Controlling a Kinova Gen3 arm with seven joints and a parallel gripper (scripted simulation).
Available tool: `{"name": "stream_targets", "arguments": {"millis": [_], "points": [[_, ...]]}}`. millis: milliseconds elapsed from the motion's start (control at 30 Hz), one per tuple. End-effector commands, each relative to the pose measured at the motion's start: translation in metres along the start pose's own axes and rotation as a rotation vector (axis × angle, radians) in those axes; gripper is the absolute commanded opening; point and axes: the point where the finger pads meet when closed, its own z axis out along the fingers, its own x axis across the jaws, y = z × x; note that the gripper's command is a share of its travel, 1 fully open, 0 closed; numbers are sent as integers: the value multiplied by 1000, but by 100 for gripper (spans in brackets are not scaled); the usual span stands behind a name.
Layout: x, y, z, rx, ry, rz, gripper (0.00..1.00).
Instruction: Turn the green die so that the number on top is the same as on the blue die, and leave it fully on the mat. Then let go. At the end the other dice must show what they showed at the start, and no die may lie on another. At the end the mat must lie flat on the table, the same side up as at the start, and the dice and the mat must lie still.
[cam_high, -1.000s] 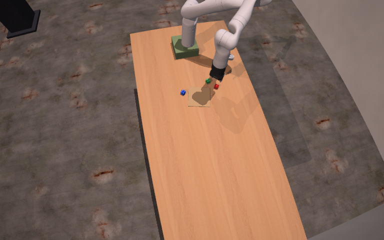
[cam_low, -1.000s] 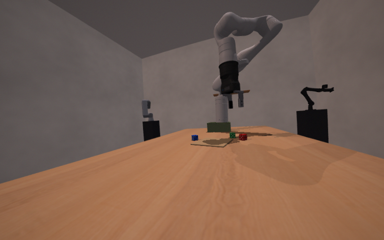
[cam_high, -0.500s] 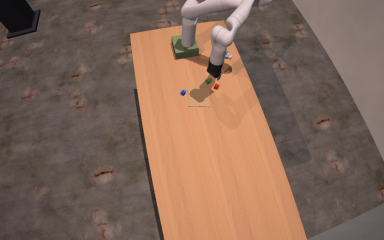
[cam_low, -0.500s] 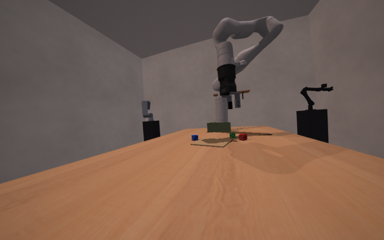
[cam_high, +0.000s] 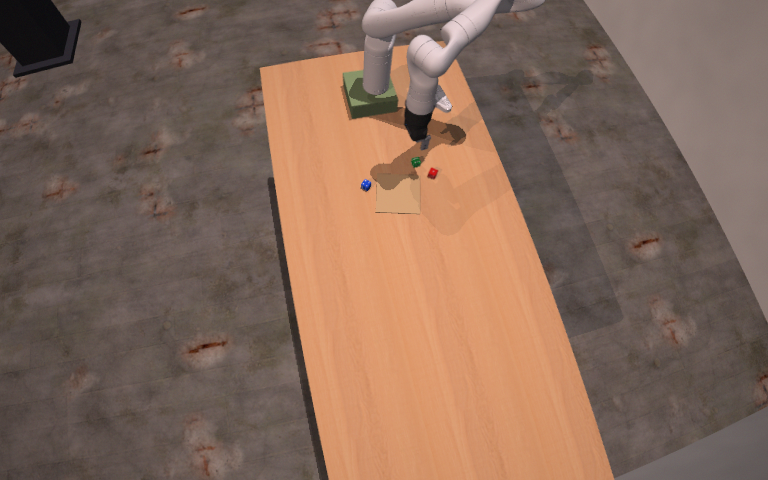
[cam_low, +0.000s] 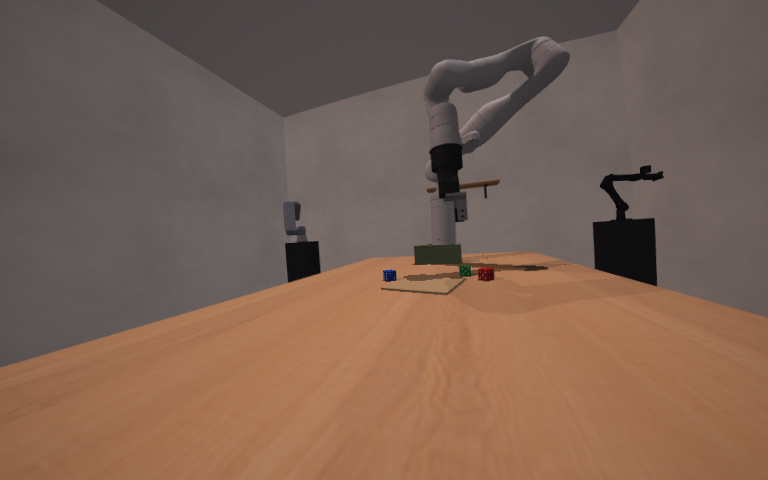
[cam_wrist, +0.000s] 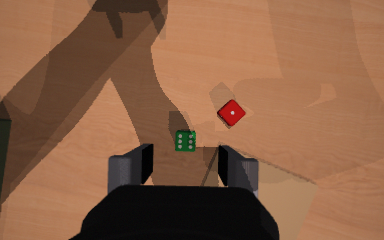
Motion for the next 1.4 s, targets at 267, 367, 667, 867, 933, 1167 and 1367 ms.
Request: {"name": "stream_targets", "arguments": {"millis": [267, 367, 667, 867, 933, 1167, 1367], "points": [[-2, -1, 0, 1, -1, 7, 100], [-2, -1, 0, 1, -1, 7, 100], [-1, -2, 31, 2, 0, 4, 100], [-3, -2, 50, 0, -1, 7, 79], [-3, -2, 50, 0, -1, 7, 79], [-3, -2, 50, 0, -1, 7, 79], [-3, -2, 50, 0, -1, 7, 79]]}}
